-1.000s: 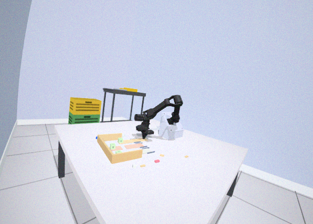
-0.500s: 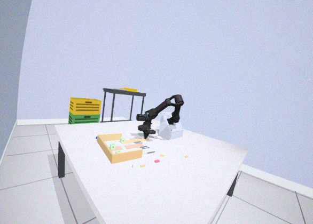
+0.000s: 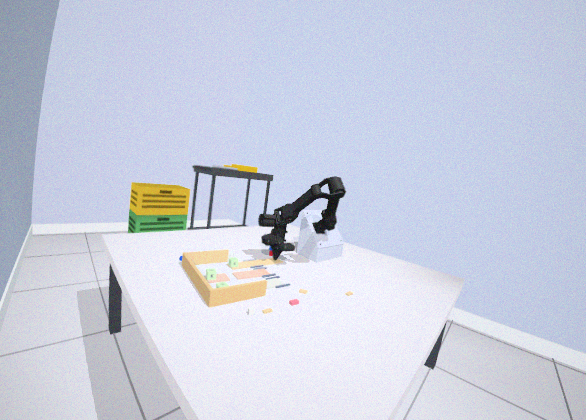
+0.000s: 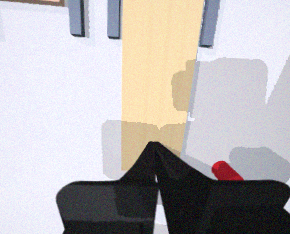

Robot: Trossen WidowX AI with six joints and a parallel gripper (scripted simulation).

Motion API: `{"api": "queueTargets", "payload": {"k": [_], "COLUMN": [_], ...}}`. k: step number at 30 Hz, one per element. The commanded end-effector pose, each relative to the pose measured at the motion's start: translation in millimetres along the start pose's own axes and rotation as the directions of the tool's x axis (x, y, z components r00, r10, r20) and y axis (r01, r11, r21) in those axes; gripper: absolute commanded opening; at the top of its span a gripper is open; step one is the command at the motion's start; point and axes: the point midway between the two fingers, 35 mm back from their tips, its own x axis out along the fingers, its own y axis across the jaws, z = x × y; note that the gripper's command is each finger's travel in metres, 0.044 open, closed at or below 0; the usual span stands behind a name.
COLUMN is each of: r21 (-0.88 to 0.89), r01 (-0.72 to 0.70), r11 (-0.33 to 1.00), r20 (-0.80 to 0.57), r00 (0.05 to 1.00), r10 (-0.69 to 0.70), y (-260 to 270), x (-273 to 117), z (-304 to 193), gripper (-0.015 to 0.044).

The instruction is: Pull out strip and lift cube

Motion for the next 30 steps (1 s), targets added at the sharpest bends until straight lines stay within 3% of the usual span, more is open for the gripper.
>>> {"api": "queueTargets", "payload": {"k": [1,30], "r21": [0.010,0.011], "r01": [0.003,0.003], "r11": [1.000,1.000], "r20": [-0.034,-0.035], "r00": [0.999,0.999], "r10": [-0.002,-0.002], "y": [0.1,0.3], "x": [5.0,4.1], "z": [-17.2,-46.8], "gripper": [0.0000,0.0000]}}
